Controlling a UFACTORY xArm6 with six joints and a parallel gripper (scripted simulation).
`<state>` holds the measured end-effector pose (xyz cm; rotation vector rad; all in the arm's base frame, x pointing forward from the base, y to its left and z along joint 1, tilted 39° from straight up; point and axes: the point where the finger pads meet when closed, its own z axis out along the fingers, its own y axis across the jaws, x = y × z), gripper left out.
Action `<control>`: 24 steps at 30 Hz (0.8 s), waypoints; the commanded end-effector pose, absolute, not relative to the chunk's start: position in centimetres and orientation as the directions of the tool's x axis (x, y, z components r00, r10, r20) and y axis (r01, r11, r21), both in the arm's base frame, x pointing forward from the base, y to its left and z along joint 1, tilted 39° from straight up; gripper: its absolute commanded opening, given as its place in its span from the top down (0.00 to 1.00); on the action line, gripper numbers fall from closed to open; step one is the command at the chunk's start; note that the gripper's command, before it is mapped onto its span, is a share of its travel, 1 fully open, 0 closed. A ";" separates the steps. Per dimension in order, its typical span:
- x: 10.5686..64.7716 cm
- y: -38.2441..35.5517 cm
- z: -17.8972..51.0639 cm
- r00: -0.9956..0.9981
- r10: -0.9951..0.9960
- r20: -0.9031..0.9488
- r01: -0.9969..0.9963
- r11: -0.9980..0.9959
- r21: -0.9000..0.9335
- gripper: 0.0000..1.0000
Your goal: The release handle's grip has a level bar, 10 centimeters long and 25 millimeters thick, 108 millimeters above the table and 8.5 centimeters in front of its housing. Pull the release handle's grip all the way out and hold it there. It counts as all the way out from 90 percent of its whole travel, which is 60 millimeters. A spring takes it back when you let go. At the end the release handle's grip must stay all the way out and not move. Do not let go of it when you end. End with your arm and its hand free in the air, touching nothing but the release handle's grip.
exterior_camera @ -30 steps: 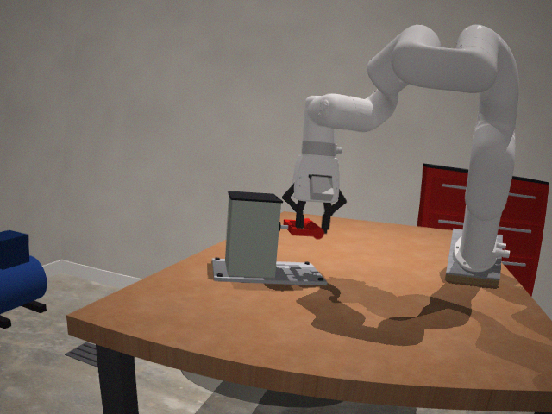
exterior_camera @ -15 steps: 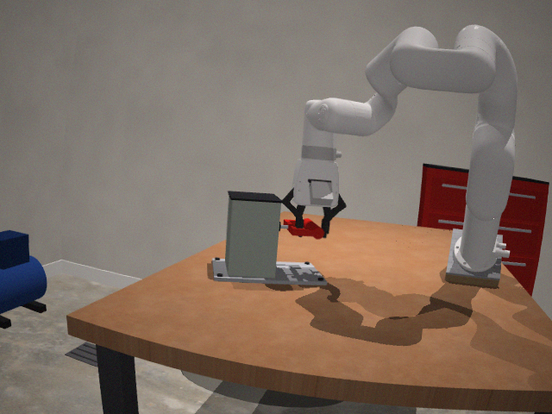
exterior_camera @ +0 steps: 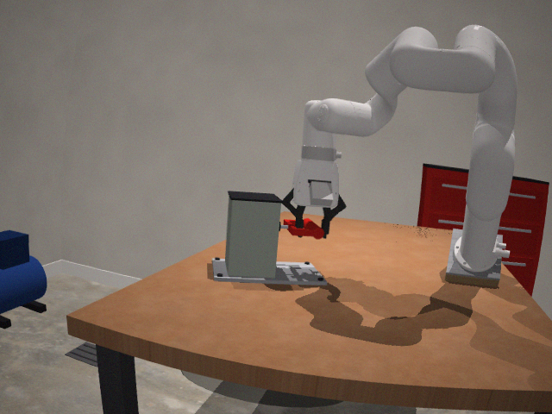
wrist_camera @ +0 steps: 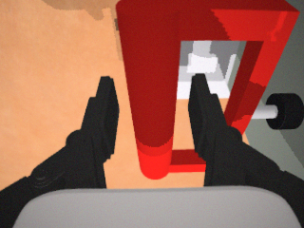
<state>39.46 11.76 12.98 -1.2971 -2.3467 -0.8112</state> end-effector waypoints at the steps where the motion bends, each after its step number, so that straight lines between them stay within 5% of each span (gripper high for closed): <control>1: 39.6 11.7 13.1 -0.527 0.658 0.538 0.850 0.420 0.319 0.47; 4: 39.6 11.7 13.1 -0.527 0.658 0.538 0.850 0.420 0.319 0.47; 5: 39.6 11.7 13.1 -0.527 0.658 0.538 0.850 0.420 0.319 1.00; 24: 39.6 11.7 13.1 -0.527 0.658 0.538 0.850 0.420 0.319 1.00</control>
